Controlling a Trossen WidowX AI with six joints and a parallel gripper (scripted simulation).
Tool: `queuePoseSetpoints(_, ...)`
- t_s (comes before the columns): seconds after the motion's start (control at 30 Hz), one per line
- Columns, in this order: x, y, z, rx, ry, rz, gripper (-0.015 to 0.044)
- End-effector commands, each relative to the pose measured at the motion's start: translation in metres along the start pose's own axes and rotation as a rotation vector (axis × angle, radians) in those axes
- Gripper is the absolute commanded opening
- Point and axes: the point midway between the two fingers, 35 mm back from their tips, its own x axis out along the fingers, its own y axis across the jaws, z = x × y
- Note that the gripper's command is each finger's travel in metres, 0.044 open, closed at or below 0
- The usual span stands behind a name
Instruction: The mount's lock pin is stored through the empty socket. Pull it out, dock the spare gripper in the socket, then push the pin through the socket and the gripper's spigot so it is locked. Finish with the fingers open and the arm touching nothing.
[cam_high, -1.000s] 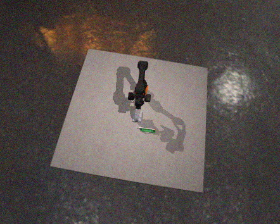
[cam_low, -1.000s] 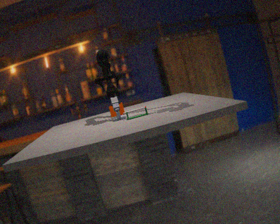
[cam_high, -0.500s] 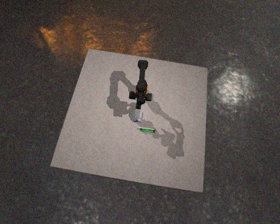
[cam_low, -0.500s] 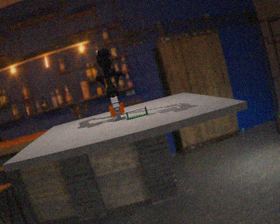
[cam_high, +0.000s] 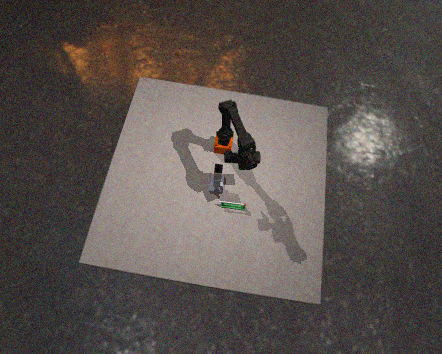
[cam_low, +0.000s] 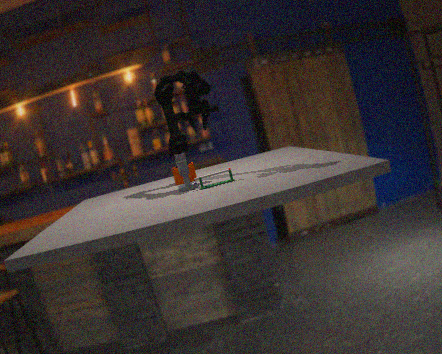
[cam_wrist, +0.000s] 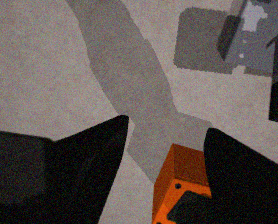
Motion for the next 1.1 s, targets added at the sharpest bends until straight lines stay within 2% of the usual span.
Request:
queuePoseSetpoints(0.0, 0.005, -0.001, 0.030, -0.220, -0.018, -0.047, 0.0180)
queuePoseSetpoints(0.33, 0.037, -0.017, 0.135, -1.113, 0.033, -0.233, 0.0180)
queuePoseSetpoints(0.5, 0.051, -0.024, 0.163, -1.372, 0.086, -0.283, 0.0180)
queuePoseSetpoints(1.07, 0.060, -0.026, 0.170, -1.425, 0.099, -0.293, 0.0180)
